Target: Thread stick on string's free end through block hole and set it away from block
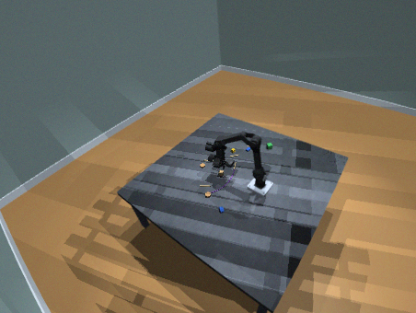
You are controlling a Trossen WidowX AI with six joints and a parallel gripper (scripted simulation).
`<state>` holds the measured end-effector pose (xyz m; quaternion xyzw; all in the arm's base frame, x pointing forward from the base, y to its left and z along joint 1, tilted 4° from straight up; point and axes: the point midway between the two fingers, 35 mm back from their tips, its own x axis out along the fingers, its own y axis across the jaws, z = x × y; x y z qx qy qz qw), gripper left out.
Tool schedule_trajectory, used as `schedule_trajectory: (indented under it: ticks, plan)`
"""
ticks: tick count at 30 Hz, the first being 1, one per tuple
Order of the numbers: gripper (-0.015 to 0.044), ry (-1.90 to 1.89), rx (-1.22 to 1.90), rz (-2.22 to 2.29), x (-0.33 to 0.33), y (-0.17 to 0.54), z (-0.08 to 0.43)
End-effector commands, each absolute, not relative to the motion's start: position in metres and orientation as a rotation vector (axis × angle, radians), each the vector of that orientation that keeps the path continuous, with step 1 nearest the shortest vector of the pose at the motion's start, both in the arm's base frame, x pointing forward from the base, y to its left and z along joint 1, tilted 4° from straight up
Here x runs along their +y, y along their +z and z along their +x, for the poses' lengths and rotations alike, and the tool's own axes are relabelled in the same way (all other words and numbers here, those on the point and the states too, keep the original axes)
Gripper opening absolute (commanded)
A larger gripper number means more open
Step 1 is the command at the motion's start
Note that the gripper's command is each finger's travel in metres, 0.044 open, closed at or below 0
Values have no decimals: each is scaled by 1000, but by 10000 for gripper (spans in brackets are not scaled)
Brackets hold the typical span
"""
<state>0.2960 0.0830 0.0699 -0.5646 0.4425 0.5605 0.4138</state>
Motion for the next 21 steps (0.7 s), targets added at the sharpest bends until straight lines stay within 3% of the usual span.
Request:
schedule_trajectory:
  ticks: [1,4,21]
  plan:
    - [58,1409,1112,-1419,83,70,296]
    - [0,1409,1112,-1419,83,70,296]
    - [0,1409,1112,-1419,83,70,296]
